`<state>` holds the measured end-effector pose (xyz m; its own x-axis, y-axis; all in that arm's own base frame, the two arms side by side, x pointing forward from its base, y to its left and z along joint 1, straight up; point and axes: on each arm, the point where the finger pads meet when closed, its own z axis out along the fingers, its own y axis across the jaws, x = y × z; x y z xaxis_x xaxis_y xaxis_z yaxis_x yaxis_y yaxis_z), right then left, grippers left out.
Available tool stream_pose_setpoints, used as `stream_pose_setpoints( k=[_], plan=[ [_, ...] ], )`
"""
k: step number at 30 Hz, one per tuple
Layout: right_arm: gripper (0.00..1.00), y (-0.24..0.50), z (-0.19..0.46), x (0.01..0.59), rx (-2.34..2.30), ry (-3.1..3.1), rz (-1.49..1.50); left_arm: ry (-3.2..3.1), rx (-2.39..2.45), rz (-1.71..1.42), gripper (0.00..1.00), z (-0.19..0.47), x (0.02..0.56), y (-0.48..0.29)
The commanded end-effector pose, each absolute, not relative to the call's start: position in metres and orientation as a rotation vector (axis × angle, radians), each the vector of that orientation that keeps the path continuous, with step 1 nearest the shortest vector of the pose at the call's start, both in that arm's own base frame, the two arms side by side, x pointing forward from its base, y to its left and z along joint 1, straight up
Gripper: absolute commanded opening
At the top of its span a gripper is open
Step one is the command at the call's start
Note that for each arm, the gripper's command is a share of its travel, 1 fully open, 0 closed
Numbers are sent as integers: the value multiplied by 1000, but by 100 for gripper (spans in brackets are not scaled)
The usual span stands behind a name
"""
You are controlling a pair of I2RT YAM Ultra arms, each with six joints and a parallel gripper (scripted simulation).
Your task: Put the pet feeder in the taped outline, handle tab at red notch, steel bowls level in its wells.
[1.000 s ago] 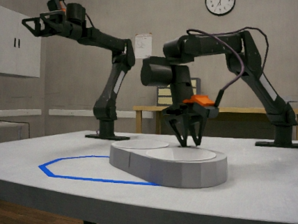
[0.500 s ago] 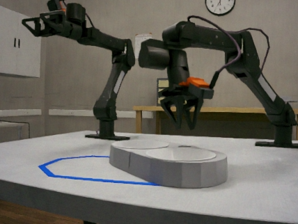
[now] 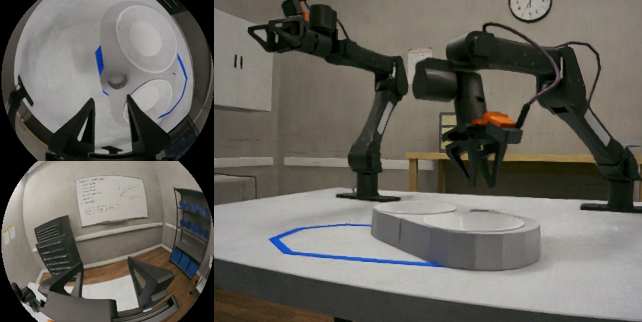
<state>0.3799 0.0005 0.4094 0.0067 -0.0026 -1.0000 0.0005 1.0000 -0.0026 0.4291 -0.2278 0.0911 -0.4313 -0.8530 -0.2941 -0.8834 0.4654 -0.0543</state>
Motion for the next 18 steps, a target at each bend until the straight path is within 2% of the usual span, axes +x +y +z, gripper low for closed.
stream_pose_setpoints(
  k=[1,7,15,18],
  plan=[
    [30,0,436,377,-5,1505,-13,2397,-1477,89,47,128,436,-216],
    [30,0,436,377,-5,1505,-13,2499,-1342,16,47,112,445,-223],
    [30,0,436,377,-5,1505,-13,2488,-1263,-90,47,139,458,-207],
    [30,11,417,389,-36,1571,16,2487,-1251,-102,47,142,459,-205]
  ],
)
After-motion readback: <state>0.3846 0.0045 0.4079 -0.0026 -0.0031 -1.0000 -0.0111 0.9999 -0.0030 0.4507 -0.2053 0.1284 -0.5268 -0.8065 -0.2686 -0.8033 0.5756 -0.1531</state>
